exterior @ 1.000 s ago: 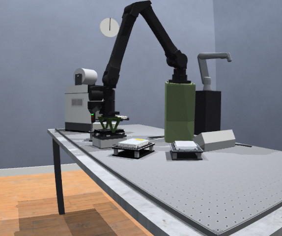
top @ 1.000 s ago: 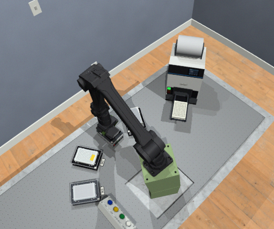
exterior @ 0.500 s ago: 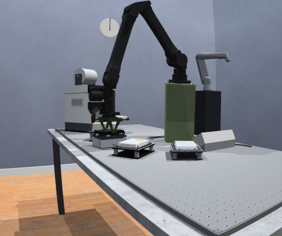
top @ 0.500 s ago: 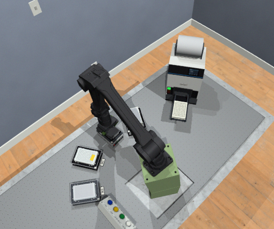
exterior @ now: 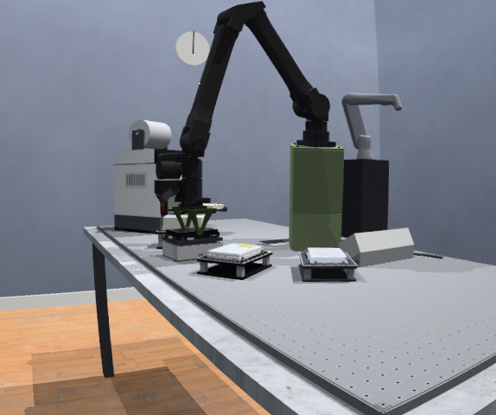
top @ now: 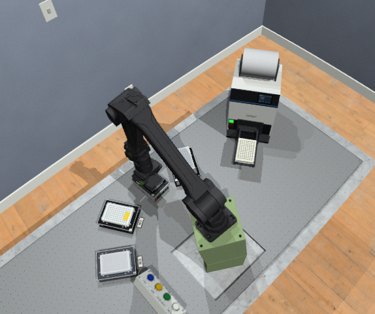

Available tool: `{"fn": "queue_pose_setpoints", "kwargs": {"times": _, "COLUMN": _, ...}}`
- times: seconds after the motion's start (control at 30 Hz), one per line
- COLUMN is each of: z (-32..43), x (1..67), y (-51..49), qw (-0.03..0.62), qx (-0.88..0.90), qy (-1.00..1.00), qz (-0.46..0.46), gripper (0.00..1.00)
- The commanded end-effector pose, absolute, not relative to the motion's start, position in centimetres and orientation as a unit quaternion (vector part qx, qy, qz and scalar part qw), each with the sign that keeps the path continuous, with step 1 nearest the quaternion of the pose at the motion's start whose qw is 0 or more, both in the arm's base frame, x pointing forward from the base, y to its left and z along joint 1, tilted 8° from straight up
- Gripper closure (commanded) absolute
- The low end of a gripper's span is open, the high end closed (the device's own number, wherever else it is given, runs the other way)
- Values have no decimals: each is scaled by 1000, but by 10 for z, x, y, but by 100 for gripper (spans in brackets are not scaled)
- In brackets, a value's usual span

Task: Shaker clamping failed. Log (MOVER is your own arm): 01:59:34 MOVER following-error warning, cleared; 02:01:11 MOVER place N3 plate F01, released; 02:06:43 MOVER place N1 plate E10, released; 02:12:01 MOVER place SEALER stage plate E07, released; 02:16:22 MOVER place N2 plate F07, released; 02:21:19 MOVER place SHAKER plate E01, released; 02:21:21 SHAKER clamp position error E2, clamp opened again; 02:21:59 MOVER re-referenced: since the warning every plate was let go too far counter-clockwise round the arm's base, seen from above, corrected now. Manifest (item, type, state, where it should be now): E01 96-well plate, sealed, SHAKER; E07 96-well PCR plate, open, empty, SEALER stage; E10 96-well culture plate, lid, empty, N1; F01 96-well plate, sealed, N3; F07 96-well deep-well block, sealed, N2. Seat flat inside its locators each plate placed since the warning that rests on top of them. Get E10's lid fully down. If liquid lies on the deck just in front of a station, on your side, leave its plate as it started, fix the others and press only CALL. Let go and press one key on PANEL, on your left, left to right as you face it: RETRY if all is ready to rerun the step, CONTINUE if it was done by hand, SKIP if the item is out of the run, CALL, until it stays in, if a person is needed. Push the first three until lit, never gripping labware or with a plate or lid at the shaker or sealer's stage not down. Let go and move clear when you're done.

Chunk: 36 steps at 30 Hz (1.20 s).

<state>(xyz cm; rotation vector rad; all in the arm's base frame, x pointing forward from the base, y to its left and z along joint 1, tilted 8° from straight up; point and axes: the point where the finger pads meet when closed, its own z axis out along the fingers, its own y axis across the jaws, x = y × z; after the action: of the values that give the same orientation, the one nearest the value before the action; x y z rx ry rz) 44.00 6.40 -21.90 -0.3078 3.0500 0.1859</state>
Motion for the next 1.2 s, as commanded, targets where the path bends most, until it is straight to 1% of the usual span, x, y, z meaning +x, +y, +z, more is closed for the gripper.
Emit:
{"fn": "queue_pose_setpoints", "kwargs": {"times": 0.0, "z": -223, "x": 453, "y": 64, "qw": 46, "qx": -98, "qy": 992, "qz": 60, "gripper": 100}}
{"fn": "queue_pose_setpoints", "kwargs": {"times": 1.17, "z": -228, "x": 452, "y": 68, "qw": 46, "qx": -100, "qy": 992, "qz": 60, "gripper": 100}}
